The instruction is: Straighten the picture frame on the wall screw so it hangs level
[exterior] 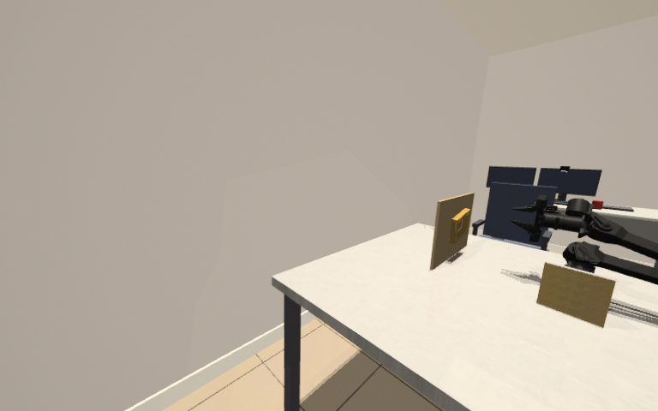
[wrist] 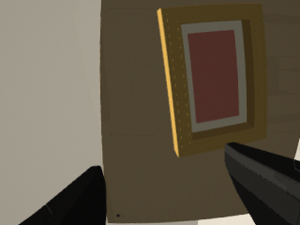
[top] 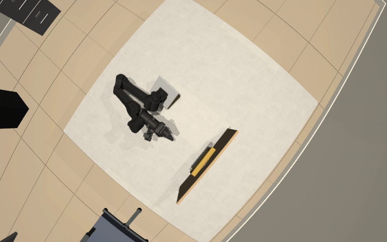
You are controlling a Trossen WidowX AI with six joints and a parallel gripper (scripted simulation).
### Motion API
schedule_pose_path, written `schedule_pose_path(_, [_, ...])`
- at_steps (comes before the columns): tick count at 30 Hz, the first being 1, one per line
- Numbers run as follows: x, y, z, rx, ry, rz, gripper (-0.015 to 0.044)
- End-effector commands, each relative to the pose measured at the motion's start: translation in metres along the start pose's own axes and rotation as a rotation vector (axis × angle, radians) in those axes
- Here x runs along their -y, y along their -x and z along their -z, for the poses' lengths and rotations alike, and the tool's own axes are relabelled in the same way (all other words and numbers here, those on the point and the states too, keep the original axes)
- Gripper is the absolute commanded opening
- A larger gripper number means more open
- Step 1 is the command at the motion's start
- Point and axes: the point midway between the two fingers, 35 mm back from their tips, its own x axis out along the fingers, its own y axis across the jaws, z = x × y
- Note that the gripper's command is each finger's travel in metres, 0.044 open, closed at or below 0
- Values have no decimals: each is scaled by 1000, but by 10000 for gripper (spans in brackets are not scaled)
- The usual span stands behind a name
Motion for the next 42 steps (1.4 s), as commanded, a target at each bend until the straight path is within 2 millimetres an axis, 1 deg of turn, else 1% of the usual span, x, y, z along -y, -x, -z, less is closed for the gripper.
schedule_pose_path(1, [1, 0, 0, 2, -6, 3, 260])
schedule_pose_path(35, [1, 0, 0, 2, -6, 3, 260])
schedule_pose_path(37, [0, -5, 0, 0, 0, 0, 260])
schedule_pose_path(42, [8, -36, 4, 3, -2, 0, 260])
